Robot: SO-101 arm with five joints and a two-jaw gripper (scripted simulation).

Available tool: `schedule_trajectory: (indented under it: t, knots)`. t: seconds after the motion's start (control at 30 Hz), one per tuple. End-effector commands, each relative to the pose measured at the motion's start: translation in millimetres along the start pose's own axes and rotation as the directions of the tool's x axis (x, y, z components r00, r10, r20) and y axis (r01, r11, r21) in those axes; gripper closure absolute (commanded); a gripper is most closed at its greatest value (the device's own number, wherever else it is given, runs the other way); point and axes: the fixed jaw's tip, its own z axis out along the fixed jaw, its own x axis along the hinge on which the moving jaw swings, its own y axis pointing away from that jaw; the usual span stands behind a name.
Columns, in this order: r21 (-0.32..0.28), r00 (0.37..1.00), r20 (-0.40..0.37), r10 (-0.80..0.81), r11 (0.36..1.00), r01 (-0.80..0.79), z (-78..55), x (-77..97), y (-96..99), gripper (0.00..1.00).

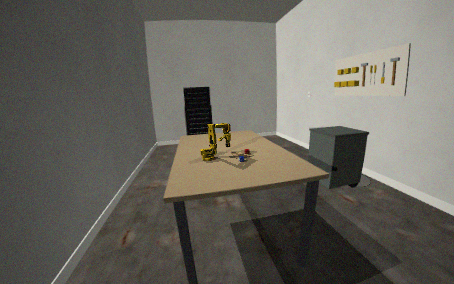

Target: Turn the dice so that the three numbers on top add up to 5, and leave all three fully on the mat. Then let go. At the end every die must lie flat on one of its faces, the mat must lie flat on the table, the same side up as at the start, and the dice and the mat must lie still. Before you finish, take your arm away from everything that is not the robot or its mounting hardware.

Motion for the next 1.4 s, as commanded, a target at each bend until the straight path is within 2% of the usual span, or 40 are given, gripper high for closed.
schedule_trajectory:
  t: [0.0,0.3,0.57,1.37]
  knots:
    - [0.015,0.991,-0.044,-0.13,0.991,0.131,-5.3,8.8,-1.3,1.0]
    - [0.004,0.936,-0.046,-0.349,0.937,0.349,-4.0,12.1,-1.1,1.0]
    - [0.001,0.907,-0.047,-0.418,0.908,0.418,-3.6,13.1,-1.1,1.0]
    - [0.0,0.904,-0.043,-0.425,0.905,0.425,-2.1,17.5,1.0,1.0]
